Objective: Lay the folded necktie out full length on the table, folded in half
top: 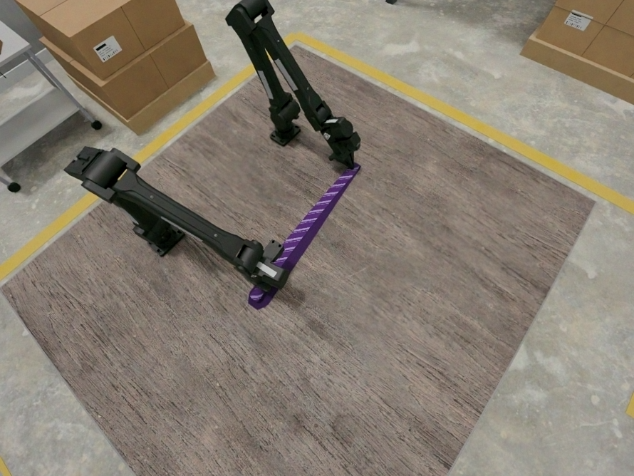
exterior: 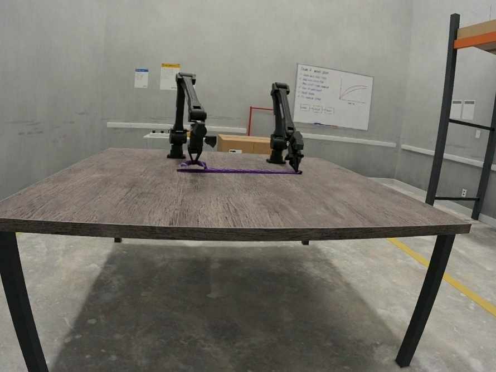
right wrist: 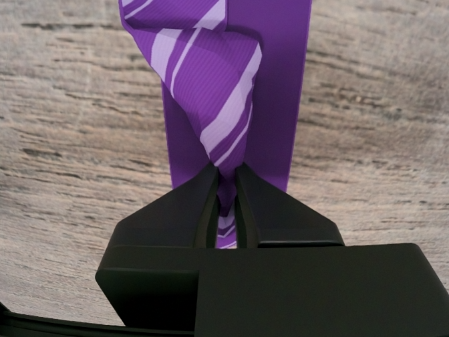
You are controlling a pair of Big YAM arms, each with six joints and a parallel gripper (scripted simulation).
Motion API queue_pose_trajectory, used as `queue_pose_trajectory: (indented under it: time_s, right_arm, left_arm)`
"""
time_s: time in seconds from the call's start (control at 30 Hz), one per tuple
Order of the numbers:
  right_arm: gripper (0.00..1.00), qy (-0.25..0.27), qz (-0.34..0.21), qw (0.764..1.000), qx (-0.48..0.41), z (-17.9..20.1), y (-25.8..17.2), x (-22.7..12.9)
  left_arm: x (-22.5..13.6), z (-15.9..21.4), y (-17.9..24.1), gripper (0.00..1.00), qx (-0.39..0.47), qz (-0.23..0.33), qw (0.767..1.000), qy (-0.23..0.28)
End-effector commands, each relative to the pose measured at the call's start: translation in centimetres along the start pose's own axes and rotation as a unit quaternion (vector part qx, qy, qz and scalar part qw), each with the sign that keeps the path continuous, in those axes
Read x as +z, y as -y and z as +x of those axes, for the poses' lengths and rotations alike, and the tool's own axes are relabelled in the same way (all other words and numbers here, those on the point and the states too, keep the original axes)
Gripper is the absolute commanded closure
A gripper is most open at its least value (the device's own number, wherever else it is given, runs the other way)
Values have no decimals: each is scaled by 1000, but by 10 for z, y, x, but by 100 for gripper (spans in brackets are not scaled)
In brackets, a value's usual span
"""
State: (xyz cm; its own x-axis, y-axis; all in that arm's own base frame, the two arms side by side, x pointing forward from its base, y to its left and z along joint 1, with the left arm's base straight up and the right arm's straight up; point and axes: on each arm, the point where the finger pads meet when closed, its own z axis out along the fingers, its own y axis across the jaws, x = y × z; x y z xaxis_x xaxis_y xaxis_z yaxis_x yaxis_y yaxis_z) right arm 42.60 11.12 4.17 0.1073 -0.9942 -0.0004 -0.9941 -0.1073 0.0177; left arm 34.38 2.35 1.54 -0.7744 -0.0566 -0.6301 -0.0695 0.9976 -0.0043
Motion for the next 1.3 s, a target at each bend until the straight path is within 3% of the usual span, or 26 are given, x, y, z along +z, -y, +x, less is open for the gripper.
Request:
queue_pose_trajectory:
  time_s: [0.0, 1.27]
  right_arm:
    - [96, 0, 9, 1000, 0, 6, 8, 0]
    - [96, 0, 9, 1000, 0, 13, 9, 16]
  left_arm:
    - [2, -7, 1, 96, 2, -1, 1000, 8]
    - [2, -7, 1, 96, 2, -1, 1000, 8]
